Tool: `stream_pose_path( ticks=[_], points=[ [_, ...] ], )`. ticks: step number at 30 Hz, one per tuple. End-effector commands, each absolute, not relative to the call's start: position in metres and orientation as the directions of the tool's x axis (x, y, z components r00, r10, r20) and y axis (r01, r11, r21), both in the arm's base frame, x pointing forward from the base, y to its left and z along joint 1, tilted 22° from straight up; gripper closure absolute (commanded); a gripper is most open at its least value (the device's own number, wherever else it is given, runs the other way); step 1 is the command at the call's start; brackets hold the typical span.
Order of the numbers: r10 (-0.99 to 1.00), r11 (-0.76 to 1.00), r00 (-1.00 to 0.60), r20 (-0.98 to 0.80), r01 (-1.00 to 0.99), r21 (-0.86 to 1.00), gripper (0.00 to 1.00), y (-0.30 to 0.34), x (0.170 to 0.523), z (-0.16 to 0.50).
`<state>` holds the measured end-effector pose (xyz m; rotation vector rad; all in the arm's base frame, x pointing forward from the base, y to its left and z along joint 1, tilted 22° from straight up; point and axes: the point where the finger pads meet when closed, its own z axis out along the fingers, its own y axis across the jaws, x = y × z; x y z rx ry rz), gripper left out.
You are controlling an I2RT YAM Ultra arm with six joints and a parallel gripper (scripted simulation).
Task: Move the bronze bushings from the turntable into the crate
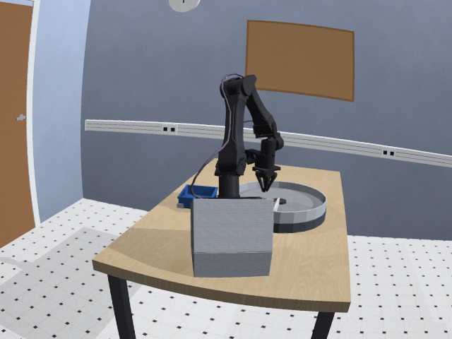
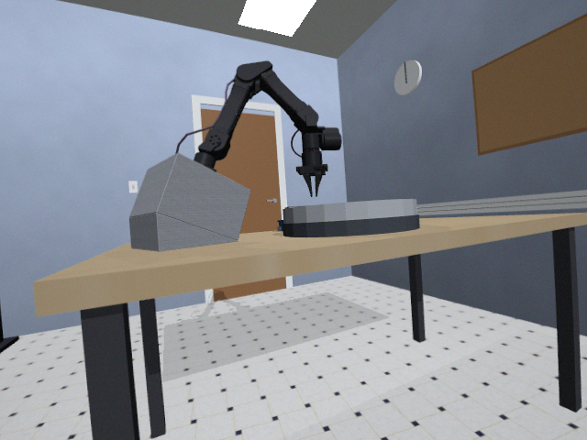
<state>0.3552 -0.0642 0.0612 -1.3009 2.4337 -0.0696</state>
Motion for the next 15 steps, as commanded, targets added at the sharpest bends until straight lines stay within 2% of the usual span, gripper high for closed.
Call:
stream_pose_path(
  ticks=[1,15],
  points=[
    [-0.81,0.574,-0.495,-0.313,-0.778,-0.256,0.85,-0.072,0.3635,0.072],
    [-0.809,0.574,-0.501,-0.307,-0.786,-0.229,0.85,-0.072,0.3621,0.0655]
  ],
)
